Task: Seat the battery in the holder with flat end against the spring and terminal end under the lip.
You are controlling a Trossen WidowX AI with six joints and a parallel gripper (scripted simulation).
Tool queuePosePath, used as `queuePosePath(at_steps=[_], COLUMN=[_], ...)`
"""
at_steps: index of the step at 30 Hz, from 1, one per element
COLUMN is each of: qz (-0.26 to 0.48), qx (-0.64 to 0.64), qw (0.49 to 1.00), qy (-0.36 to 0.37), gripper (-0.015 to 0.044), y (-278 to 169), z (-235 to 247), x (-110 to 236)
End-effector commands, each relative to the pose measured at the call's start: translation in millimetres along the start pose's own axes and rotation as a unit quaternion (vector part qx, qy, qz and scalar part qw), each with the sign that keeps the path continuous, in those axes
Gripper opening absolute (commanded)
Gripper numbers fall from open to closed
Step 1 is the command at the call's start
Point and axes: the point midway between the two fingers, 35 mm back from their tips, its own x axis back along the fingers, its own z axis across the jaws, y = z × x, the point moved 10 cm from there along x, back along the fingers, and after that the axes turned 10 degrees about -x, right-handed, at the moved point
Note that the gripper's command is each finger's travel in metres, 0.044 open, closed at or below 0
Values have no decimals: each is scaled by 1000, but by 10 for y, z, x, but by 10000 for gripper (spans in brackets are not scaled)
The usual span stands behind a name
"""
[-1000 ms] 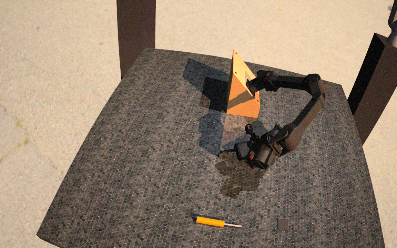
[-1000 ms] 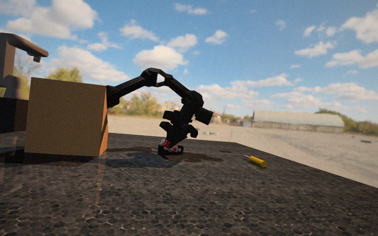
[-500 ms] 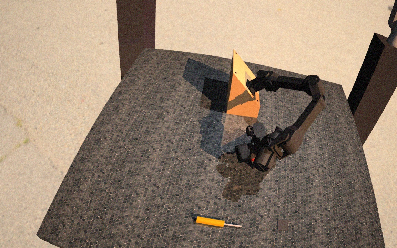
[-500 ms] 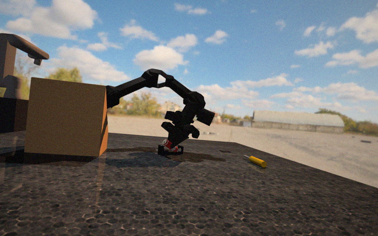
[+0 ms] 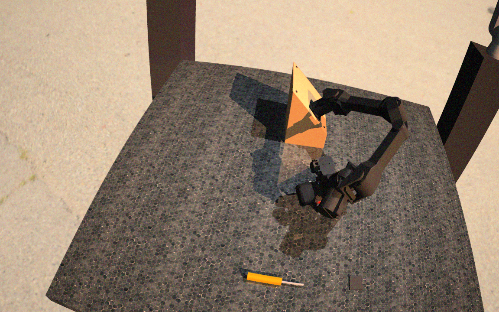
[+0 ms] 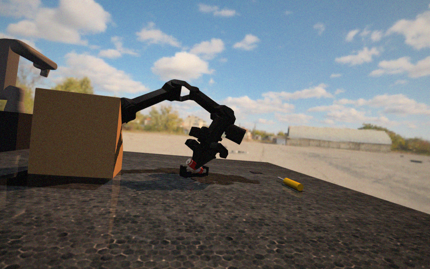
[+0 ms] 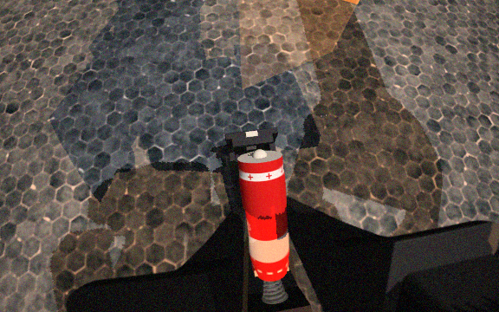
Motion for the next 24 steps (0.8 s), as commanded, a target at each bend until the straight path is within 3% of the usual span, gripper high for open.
queuePosePath(at_steps=[1, 24], qz=[8, 22], qx=[4, 3], qw=[1000, 1000], qy=[2, -1], gripper=[76, 76], y=[-52, -48], z=[-13, 2], x=[36, 41])
